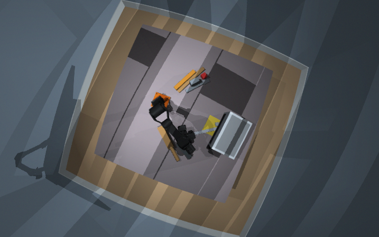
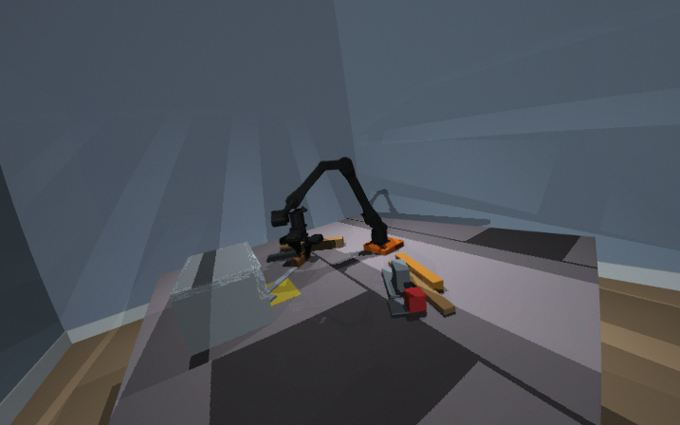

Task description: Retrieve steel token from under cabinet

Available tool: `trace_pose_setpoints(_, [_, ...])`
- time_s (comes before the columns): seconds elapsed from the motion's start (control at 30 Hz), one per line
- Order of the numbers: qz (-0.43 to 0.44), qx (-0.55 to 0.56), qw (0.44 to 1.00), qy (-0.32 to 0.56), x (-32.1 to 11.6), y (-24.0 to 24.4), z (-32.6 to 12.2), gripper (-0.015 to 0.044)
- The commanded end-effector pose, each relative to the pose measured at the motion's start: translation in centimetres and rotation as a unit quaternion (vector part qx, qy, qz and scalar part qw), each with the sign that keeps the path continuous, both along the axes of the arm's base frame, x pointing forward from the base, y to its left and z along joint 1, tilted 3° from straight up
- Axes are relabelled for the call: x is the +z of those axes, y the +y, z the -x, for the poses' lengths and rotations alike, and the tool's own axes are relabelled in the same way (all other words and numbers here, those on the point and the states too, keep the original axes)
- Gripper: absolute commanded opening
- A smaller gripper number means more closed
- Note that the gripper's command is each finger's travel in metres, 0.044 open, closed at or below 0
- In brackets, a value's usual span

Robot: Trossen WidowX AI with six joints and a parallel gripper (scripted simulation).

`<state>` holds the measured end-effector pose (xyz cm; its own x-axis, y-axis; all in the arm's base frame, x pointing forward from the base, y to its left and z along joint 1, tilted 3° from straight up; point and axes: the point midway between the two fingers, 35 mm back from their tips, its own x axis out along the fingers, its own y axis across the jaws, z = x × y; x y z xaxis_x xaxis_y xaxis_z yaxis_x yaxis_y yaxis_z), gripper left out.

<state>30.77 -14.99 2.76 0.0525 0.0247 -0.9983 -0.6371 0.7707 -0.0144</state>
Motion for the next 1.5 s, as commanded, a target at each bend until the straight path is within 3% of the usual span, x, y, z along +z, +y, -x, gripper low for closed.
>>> trace_pose_setpoints(0.0, [-0.001, -0.001, 1.0, 0.001, -0.2, -0.6, 0.8, 0.0])
trace_pose_setpoints(1.47, [0.0, -0.001, 1.0, 0.003, -0.1, -4.1, 4.5, 0.0])
